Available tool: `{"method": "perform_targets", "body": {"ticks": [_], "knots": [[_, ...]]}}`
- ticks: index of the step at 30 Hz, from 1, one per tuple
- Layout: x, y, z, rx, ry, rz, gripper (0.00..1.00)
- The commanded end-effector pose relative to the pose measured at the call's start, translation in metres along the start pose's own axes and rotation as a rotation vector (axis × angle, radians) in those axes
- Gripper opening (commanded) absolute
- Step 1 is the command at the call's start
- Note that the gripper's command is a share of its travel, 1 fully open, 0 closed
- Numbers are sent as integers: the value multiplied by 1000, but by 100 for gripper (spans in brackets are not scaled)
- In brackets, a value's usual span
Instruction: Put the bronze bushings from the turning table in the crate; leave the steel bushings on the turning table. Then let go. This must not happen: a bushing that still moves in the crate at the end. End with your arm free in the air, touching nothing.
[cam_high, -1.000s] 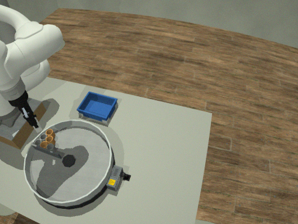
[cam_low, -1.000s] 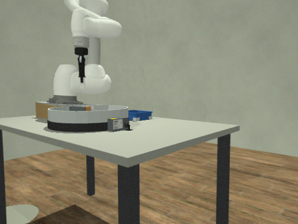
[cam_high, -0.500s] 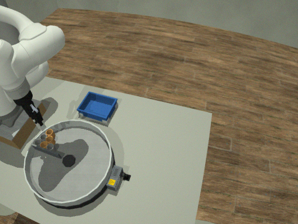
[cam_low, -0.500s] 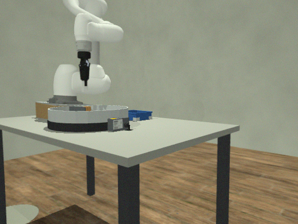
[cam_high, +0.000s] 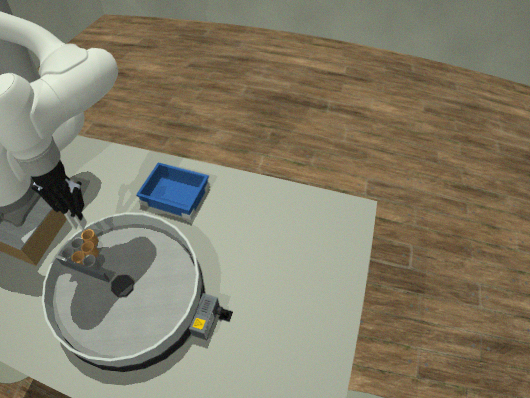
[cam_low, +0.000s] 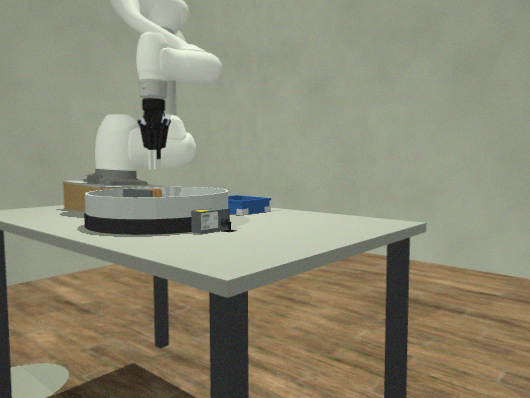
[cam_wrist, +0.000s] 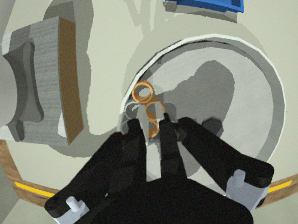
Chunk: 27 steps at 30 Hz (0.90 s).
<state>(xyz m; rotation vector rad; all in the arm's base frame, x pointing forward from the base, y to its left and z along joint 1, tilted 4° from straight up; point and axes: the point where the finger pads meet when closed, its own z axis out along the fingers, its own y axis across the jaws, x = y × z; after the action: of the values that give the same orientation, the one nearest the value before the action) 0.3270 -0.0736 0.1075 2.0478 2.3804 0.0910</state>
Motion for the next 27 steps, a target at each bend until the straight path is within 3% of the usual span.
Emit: {"method": "perform_targets", "body": {"ticks": [1,18,27], "knots": [[6,-1,9,-5,6,-167,10],[26,-2,30,-7,4,-662,10],[30,-3,34,-8,4,-756,10]]}}
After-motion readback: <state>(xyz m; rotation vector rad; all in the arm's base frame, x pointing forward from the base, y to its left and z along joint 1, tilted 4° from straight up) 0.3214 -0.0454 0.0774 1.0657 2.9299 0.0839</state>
